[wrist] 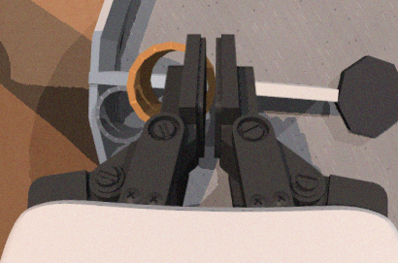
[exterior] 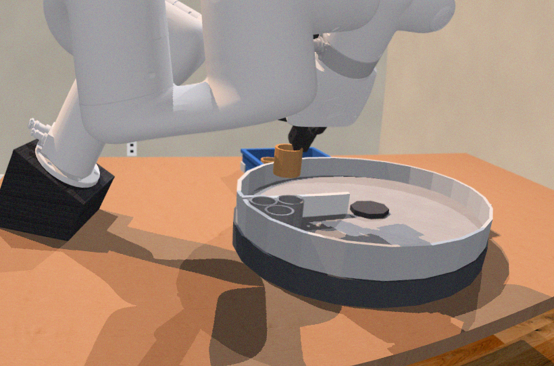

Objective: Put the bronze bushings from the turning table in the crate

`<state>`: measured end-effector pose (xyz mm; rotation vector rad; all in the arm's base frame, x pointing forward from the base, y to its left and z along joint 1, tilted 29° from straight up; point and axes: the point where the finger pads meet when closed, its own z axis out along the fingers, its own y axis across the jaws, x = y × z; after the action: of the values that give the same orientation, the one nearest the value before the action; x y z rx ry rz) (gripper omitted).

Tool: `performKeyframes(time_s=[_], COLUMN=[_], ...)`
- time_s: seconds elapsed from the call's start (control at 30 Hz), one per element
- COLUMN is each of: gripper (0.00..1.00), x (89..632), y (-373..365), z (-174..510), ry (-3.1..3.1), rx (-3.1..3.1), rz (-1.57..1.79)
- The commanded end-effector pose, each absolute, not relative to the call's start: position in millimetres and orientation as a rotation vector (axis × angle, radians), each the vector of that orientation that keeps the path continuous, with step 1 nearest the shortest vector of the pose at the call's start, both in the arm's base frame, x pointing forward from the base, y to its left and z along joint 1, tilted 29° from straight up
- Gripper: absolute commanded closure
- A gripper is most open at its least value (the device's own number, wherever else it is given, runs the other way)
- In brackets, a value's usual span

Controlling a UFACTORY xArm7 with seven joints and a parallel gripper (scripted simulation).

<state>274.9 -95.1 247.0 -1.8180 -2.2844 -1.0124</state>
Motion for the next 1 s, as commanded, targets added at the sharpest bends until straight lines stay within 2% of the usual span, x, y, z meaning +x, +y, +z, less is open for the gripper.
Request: performKeyframes(time_s=[0.0,0.97], gripper=[1.0,1.0], x=[295.0,390.3], y=[-59.4,133.6], z=[251.4,267.0], ry=[-2.314,-2.462], rx=[-1.794,-1.618], rz=[-0.986,-0.853])
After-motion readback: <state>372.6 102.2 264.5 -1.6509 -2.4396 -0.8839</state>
